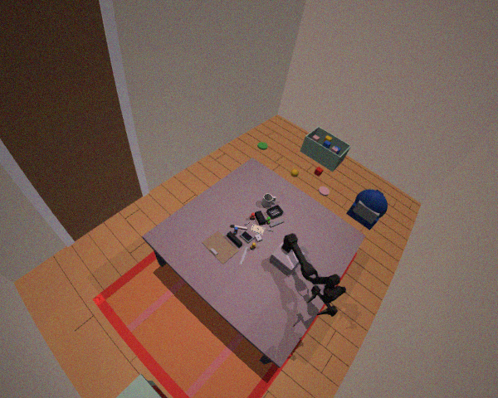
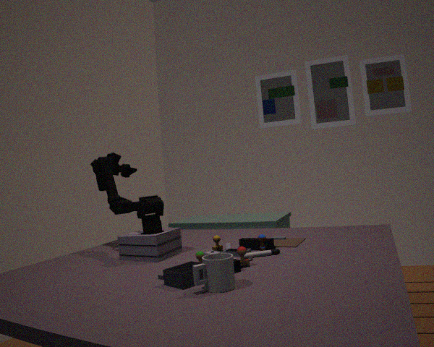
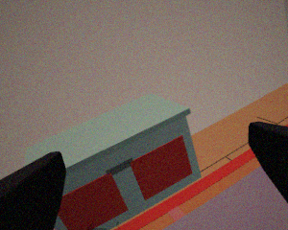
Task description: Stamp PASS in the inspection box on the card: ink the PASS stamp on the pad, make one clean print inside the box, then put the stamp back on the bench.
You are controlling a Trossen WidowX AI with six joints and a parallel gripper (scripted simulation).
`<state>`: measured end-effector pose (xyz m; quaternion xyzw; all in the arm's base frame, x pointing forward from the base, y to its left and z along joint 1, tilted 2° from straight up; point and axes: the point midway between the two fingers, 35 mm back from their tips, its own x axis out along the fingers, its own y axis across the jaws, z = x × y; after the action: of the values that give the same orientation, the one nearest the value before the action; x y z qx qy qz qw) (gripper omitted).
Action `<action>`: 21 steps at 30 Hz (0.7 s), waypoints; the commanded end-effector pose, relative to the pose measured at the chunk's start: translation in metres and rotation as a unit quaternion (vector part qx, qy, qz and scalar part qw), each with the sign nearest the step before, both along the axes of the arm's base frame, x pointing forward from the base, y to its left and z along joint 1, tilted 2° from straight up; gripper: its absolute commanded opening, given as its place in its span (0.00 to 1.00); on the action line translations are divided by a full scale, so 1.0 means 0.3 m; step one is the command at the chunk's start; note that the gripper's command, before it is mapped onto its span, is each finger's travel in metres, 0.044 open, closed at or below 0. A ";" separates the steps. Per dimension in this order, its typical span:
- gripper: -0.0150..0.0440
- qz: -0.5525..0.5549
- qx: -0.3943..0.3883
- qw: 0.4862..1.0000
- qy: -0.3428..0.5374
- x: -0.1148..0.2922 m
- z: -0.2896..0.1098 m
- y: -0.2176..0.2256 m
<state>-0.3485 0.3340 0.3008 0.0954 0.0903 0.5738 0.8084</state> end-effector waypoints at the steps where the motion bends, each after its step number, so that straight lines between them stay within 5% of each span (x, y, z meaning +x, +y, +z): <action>1: 0.89 0.002 0.001 1.000 0.003 0.001 0.004 -0.001; 7: 0.62 0.048 0.045 0.990 0.126 0.033 0.165 -0.033; 21: 0.62 0.144 0.211 0.830 0.496 0.269 0.666 -0.145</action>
<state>-0.2799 0.2972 0.4788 0.4829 0.3462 0.5685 0.5690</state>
